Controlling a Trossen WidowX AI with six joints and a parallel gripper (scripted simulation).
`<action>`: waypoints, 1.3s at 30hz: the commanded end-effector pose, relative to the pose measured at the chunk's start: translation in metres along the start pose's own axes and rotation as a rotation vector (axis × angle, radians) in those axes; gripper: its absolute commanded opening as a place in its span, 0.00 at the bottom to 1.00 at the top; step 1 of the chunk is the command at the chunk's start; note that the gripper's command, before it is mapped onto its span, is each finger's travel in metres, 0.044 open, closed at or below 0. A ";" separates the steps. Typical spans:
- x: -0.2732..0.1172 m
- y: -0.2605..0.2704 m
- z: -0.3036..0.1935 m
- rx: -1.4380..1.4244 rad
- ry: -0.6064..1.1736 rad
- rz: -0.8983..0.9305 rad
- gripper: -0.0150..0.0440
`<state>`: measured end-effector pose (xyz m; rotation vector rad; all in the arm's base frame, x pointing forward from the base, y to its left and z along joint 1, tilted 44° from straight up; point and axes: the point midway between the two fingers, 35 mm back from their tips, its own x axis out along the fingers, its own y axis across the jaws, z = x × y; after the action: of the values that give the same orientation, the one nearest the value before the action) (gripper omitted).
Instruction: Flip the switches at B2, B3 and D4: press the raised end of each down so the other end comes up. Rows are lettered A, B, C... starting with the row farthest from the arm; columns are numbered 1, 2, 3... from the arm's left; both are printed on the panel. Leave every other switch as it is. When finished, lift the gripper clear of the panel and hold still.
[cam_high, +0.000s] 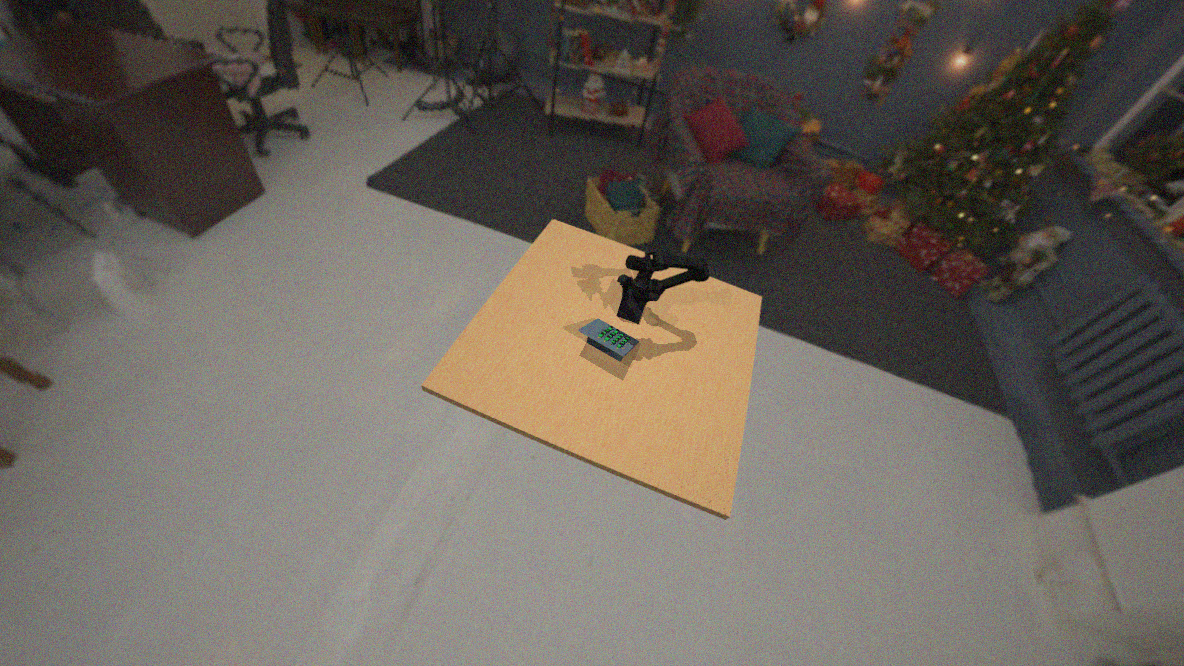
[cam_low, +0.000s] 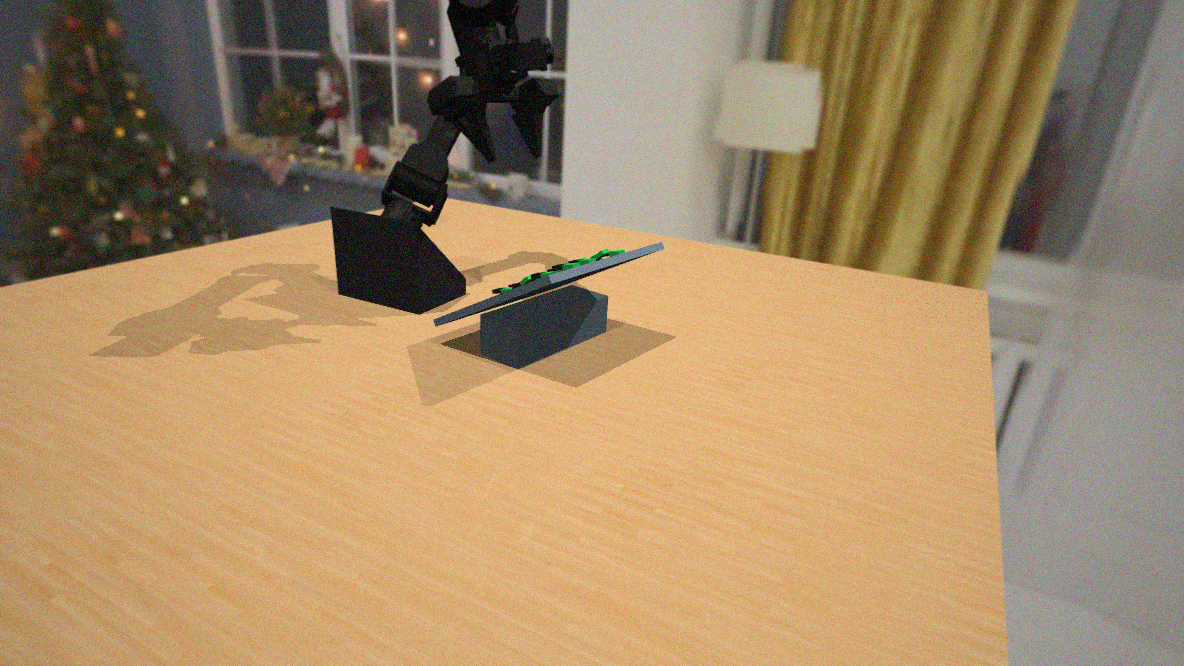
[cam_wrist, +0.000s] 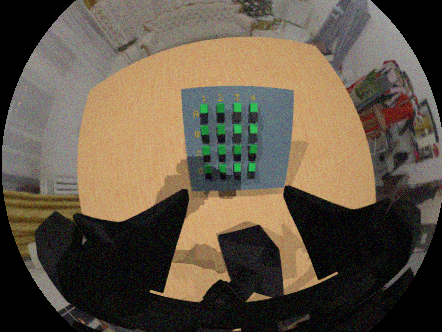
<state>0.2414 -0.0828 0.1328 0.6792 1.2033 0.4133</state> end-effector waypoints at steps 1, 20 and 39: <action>0.002 0.000 0.001 0.000 0.000 -0.001 0.89; 0.126 0.016 0.041 -0.010 -0.011 0.006 0.25; 0.150 0.017 0.042 -0.010 -0.012 0.007 0.25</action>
<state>0.3305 0.0109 0.0496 0.6722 1.1802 0.4278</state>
